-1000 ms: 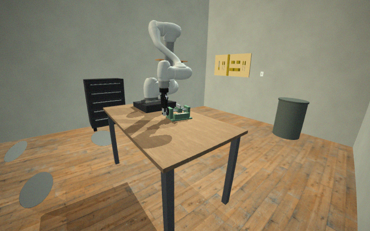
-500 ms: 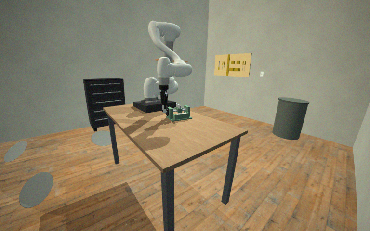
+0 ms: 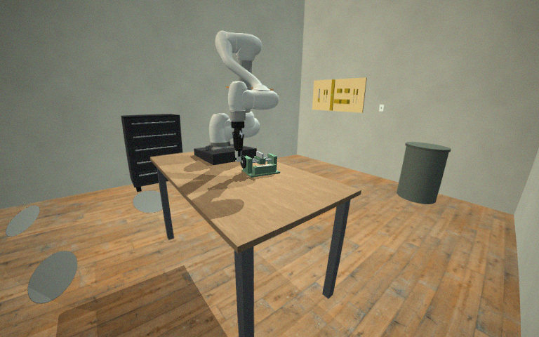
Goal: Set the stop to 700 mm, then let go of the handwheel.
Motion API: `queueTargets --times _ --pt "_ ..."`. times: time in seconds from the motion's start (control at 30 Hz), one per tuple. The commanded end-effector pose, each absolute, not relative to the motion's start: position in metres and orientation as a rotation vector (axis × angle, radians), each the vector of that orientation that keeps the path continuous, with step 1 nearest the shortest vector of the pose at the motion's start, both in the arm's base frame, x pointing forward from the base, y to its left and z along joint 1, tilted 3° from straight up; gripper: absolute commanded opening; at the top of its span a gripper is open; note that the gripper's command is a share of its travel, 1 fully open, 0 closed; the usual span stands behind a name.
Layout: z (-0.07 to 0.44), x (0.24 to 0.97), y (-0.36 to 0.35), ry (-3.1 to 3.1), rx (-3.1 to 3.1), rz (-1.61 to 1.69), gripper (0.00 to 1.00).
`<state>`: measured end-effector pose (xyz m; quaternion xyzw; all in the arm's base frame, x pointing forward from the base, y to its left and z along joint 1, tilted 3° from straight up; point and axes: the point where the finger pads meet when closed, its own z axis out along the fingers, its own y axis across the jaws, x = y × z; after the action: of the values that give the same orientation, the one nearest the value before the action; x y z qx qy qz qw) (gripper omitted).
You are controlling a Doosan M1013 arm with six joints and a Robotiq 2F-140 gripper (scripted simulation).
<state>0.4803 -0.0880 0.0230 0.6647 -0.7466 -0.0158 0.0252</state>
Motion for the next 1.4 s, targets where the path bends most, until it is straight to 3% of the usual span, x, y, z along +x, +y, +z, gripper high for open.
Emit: queueTargets --times 0.0,1.37 --pt "0.024 0.476 -0.087 -2.308 2.055 -0.050 0.04" --pt "-0.019 0.448 -0.085 -2.308 2.055 -0.050 0.04"
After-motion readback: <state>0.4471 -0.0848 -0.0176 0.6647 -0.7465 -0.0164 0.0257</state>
